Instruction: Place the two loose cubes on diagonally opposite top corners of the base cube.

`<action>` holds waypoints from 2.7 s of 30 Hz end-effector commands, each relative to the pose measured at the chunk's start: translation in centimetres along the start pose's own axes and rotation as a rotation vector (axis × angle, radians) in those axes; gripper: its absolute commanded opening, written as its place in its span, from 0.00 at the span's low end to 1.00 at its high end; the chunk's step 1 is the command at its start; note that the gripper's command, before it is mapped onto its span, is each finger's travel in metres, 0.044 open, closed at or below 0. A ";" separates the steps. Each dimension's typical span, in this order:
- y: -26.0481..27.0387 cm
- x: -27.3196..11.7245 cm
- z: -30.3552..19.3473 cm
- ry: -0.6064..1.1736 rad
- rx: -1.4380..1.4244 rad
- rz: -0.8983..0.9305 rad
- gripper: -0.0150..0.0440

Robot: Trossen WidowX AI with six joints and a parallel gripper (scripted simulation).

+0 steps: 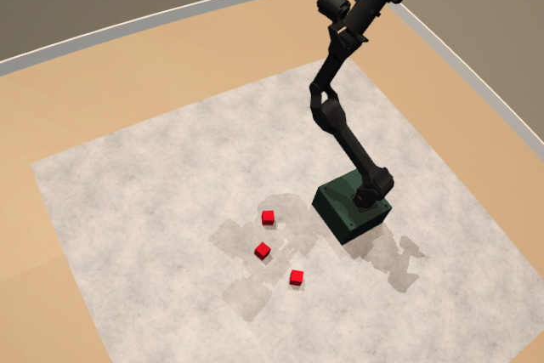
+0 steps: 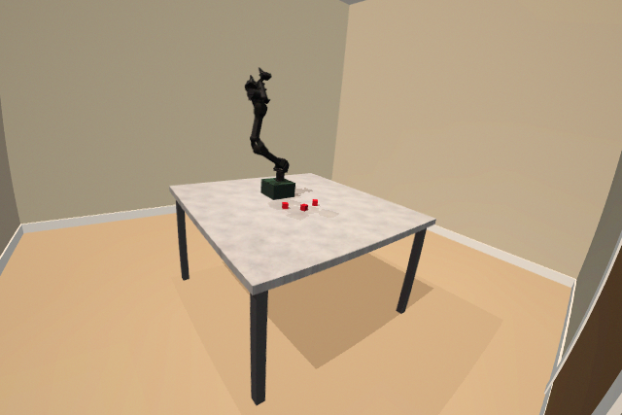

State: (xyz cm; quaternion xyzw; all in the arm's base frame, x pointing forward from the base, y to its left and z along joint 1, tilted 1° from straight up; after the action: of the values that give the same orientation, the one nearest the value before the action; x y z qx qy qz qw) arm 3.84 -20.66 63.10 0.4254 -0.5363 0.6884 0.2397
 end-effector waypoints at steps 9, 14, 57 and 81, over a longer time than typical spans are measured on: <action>1.2 3.0 -9.3 0.302 -0.148 -0.034 0.70; 1.0 3.4 -15.4 0.499 -0.245 -0.059 0.70; -15.9 -36.6 -31.8 2.459 -0.597 -0.444 0.70; -3.3 -55.7 -11.4 3.079 0.393 -0.847 0.70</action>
State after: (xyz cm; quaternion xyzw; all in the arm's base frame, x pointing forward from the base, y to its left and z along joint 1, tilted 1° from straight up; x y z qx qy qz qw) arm 32.88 1.85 20.47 0.5256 -0.3769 -0.3732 -0.6652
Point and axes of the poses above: the point midway between the two fingers, 35 mm back from their tips, its own x axis out along the fingers, its own y axis across the jaws, z = x × y, the point moved 5 cm from there along -x, back along the fingers, and after that the axes turned 2 degrees about -x, right-handed, at the moved point
